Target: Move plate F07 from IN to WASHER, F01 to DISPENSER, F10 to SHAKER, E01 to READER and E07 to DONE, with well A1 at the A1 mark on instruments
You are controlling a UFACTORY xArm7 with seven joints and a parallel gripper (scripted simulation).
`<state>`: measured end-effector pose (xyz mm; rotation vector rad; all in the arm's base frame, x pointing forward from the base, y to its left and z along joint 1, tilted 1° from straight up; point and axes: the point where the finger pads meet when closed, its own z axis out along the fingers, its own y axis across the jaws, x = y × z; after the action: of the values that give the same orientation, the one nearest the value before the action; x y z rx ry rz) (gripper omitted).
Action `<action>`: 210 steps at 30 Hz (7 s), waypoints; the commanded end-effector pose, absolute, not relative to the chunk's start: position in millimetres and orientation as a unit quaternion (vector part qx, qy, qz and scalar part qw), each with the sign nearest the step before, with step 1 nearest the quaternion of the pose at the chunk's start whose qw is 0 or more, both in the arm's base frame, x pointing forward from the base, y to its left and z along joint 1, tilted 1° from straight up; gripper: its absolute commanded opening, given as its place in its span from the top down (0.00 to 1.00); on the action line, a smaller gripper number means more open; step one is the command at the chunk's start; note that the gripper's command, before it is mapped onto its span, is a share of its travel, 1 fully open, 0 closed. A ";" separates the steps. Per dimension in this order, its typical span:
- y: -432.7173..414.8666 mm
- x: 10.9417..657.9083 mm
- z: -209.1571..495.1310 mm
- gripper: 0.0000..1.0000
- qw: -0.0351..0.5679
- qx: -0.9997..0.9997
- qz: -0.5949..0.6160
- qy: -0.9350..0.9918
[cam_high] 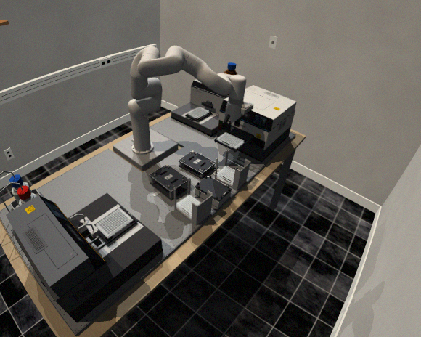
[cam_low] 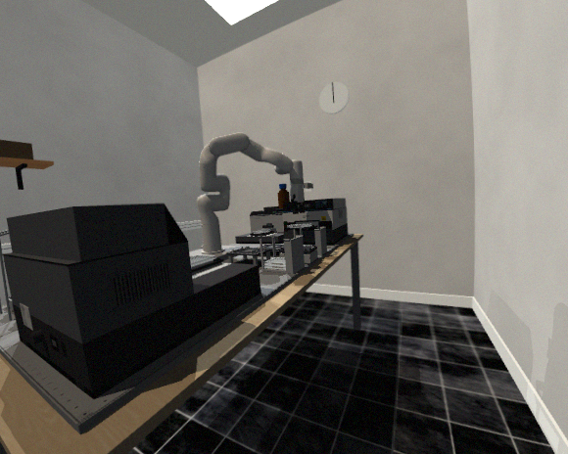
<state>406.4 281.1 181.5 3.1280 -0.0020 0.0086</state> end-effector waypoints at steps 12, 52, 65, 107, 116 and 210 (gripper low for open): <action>281.8 407.0 196.2 0.00 0.006 1.000 0.004 -0.001; 287.0 314.7 195.7 0.00 0.005 0.988 0.005 -0.157; 289.2 275.5 195.4 0.00 0.005 0.972 0.005 -0.234; 295.6 163.7 194.7 0.00 0.004 0.924 0.005 -0.383; 297.3 133.7 194.5 0.00 0.004 0.924 0.005 -0.383; 460.6 20.5 192.1 0.00 0.002 0.707 0.006 -0.707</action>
<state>20.2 447.1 190.9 2.2333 -2.2048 0.0164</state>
